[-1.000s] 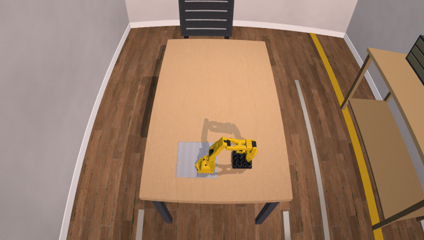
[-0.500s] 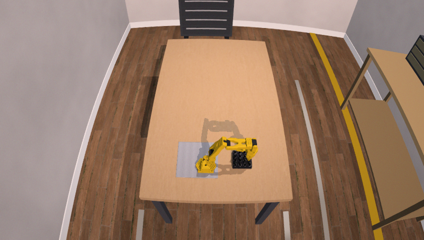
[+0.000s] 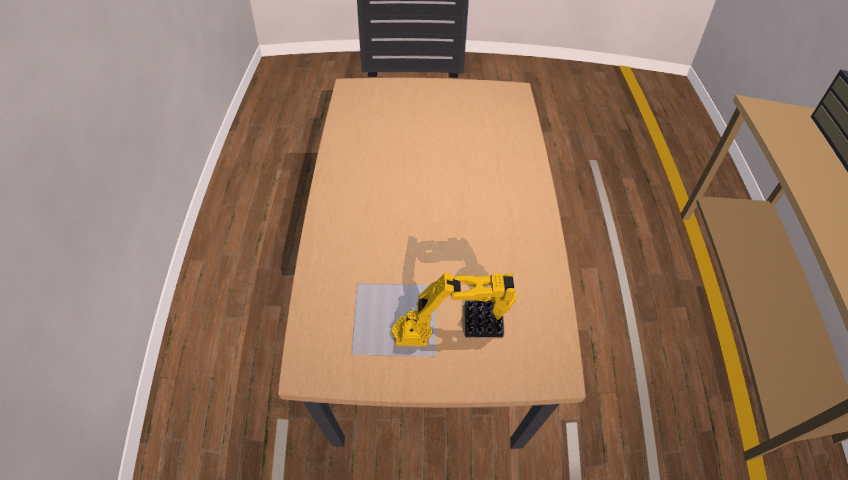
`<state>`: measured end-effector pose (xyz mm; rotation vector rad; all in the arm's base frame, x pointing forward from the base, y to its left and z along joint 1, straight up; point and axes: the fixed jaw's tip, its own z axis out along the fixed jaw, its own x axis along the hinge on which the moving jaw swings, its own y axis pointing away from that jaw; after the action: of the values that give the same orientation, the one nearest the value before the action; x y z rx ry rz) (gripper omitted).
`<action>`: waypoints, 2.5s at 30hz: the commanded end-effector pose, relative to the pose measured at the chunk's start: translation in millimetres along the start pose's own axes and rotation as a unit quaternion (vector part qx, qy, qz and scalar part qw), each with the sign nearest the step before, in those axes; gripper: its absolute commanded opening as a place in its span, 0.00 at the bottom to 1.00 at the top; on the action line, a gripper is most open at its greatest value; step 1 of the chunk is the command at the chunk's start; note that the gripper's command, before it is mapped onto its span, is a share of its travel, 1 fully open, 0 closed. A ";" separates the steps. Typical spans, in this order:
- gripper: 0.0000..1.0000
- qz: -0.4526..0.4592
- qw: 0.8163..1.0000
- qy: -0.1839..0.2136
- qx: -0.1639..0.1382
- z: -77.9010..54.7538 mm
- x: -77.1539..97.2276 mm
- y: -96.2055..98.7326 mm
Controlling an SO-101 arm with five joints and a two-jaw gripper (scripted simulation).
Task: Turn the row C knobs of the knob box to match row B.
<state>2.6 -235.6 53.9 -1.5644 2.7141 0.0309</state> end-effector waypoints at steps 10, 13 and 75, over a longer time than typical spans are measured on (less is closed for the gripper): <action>0.08 -0.002 1.000 0.009 0.007 -7.8 -1.2 1.7; 0.08 -0.002 1.000 0.009 0.006 -10.0 -6.6 5.1; 0.08 0.128 0.992 0.006 0.006 -8.9 -59.9 37.2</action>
<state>0.7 -166.8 64.8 -1.2834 2.8649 0.0151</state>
